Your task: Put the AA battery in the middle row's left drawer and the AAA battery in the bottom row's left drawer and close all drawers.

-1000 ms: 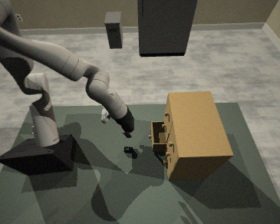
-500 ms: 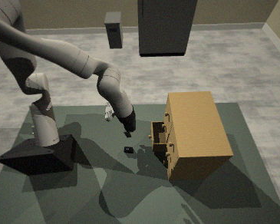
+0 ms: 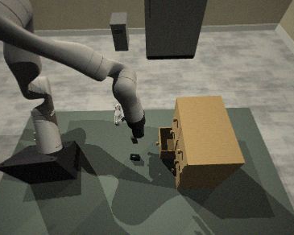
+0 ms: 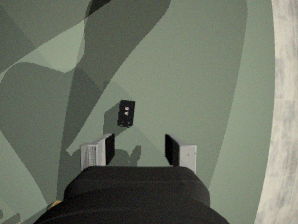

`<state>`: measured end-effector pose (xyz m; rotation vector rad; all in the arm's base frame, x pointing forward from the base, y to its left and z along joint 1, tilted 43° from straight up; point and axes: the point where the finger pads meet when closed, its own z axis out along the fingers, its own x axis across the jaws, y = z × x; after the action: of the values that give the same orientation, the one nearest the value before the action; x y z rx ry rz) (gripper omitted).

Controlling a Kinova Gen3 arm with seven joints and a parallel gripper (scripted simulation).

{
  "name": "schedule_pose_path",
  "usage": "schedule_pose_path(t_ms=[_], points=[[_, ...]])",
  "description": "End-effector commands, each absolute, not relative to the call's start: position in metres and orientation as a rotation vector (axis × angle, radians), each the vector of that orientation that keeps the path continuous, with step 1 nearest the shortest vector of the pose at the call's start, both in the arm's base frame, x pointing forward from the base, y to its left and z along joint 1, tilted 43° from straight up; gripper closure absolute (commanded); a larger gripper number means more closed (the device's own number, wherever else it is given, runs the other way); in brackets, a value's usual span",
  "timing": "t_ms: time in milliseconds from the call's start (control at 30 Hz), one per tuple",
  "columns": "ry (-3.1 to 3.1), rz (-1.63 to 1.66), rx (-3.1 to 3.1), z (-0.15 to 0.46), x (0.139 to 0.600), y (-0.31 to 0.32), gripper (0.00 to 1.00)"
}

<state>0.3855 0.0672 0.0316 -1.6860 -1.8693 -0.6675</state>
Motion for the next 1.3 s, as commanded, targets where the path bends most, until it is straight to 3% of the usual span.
schedule_pose_path(t_ms=[0,1267], points=[[-1.873,-0.657,-1.676,0.0320,0.3886,0.0683,0.00],[-1.875,-0.576,-1.627,0.0347,0.3891,0.0659,0.00]])
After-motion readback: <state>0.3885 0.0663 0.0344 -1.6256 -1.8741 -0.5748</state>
